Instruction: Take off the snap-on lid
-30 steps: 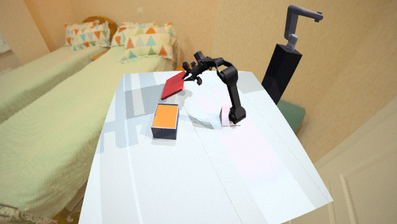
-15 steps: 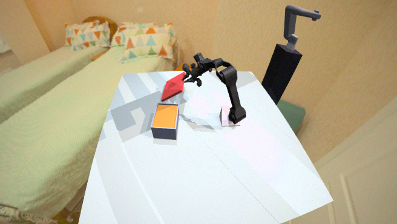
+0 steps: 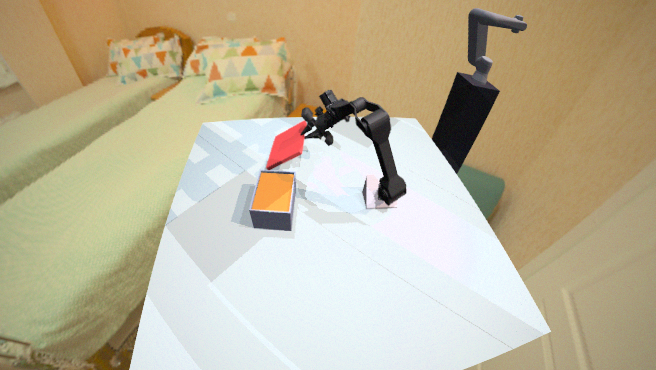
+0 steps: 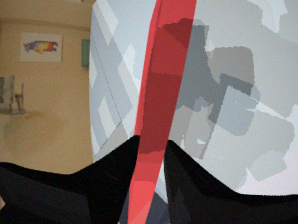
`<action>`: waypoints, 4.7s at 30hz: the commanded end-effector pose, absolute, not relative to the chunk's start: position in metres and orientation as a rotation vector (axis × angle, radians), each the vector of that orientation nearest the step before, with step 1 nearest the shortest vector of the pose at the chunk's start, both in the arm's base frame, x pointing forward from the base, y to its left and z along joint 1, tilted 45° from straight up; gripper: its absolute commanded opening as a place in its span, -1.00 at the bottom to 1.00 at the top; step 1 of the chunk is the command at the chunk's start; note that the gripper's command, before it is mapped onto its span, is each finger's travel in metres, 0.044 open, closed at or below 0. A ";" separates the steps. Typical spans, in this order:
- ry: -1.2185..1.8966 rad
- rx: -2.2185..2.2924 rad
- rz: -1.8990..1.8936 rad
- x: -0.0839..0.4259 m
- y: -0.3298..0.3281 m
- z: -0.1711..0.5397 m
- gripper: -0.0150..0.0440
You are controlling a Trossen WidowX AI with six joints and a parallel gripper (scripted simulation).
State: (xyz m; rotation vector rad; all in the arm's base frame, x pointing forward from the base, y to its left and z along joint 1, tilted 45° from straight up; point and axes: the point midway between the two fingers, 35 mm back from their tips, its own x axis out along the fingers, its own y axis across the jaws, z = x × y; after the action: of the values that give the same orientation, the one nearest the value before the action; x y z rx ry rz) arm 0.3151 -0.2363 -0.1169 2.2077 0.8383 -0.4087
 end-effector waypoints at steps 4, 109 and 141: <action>0.831 2.213 -0.400 0.315 -0.233 -0.120 -0.49; 0.832 2.213 -0.402 0.276 -0.198 -0.155 1.00; 0.833 2.211 -0.407 0.240 -0.219 -0.134 1.00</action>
State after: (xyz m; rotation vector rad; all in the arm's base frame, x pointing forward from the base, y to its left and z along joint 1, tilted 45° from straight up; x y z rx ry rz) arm 0.2411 -0.2101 -0.1402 2.2255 0.8395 -0.4057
